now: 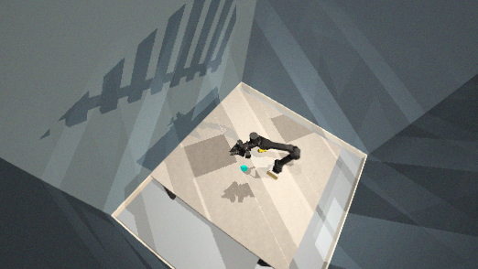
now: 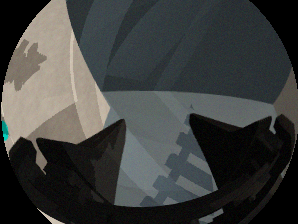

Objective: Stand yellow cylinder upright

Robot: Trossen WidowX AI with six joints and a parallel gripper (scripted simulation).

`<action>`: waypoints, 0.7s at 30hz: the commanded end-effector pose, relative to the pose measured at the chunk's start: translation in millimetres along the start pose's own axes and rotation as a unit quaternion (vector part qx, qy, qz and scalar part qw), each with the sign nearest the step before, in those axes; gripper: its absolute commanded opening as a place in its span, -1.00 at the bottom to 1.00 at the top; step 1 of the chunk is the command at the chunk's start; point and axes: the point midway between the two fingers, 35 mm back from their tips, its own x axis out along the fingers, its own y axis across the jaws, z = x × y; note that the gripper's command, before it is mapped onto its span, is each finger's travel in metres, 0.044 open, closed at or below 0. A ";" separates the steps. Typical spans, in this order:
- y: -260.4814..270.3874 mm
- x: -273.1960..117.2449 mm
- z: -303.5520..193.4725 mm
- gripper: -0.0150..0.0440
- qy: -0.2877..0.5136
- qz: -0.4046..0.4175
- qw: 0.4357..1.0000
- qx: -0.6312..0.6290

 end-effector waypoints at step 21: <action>125.6 -52.2 -103.2 0.56 0.193 0.174 0.945 0.200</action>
